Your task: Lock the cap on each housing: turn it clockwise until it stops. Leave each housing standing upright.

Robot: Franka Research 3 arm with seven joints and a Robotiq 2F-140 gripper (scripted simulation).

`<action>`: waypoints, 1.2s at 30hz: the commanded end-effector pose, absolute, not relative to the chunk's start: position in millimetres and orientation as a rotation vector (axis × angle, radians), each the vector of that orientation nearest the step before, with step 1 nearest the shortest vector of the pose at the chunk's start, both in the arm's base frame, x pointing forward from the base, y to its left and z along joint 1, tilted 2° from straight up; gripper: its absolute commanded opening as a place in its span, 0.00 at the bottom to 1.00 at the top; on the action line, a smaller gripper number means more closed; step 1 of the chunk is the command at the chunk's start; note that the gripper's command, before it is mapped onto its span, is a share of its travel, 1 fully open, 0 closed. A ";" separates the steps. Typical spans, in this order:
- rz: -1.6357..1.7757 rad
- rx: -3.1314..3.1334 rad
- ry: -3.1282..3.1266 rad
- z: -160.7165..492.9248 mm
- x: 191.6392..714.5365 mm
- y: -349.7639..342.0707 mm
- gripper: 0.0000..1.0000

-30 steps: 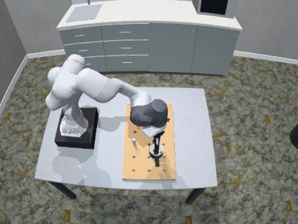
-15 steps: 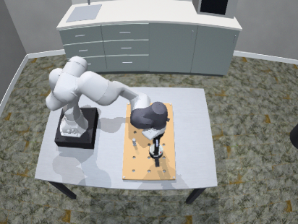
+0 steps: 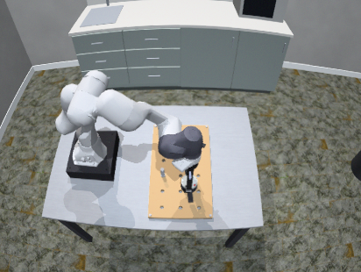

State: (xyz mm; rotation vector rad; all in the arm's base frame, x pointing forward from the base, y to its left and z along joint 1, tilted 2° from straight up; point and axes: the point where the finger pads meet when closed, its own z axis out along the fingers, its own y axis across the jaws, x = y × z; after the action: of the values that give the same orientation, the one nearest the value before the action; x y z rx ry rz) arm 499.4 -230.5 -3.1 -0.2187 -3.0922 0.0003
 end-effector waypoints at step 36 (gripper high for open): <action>0.006 -0.234 -3.100 -11.5 503.1 -231.7 0.78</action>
State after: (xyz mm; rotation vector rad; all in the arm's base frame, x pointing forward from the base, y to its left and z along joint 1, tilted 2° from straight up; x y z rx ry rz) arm 500.9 -231.3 -11.9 -0.2265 -3.0957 0.0037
